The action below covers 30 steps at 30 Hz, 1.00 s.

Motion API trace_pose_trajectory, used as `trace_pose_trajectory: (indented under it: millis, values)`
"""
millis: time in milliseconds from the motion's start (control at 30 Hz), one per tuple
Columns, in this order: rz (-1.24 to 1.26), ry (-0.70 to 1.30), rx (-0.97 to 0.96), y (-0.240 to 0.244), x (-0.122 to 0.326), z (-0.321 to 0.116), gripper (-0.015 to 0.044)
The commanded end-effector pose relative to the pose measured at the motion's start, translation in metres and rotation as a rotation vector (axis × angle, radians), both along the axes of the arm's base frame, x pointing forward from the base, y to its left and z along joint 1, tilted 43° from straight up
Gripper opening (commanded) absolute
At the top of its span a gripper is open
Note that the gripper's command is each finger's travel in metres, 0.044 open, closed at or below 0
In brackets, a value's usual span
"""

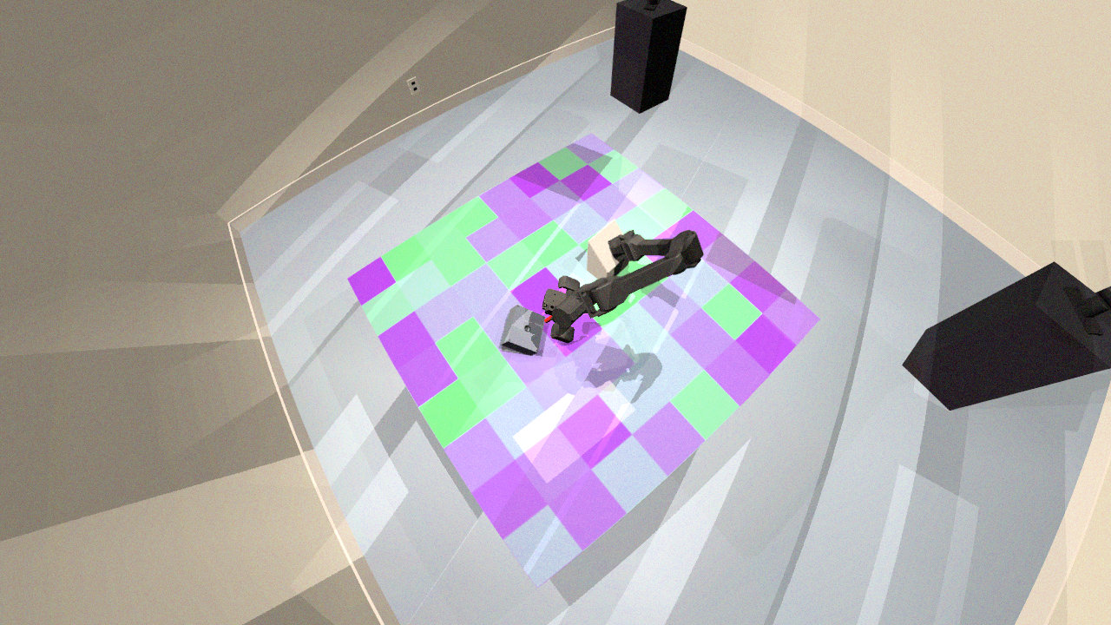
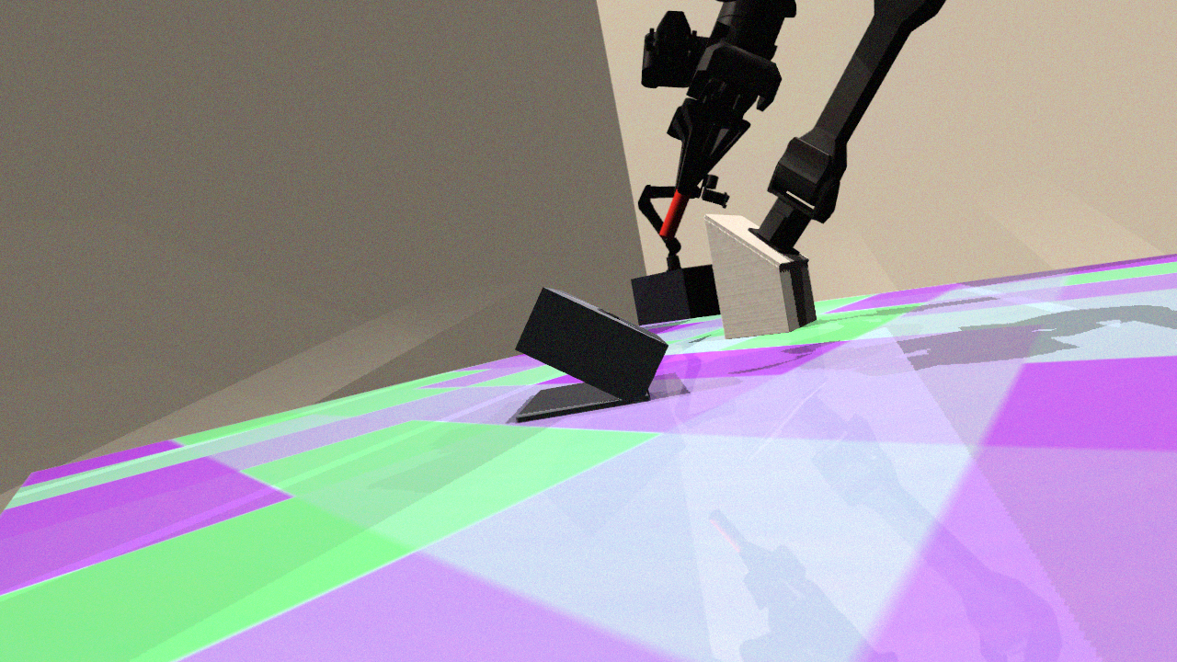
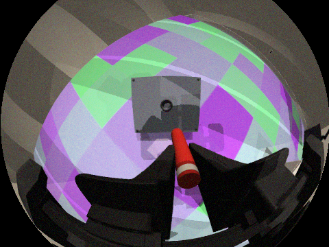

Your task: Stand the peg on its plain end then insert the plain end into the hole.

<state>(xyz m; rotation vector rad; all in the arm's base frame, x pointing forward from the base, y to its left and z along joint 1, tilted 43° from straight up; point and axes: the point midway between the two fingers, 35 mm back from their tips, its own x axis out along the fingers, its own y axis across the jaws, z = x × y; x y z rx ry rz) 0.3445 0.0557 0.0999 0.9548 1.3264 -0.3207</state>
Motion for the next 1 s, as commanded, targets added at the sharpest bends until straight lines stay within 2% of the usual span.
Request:
trace_pose_trajectory:
  millis: [0, 967]
  values:
    - [-0.039, -0.020, -0.017, -0.003, 0.009, 0.002, 0.0000]
    - [-0.065, -0.033, -0.026, 0.008, 0.032, -0.045, 0.0000]
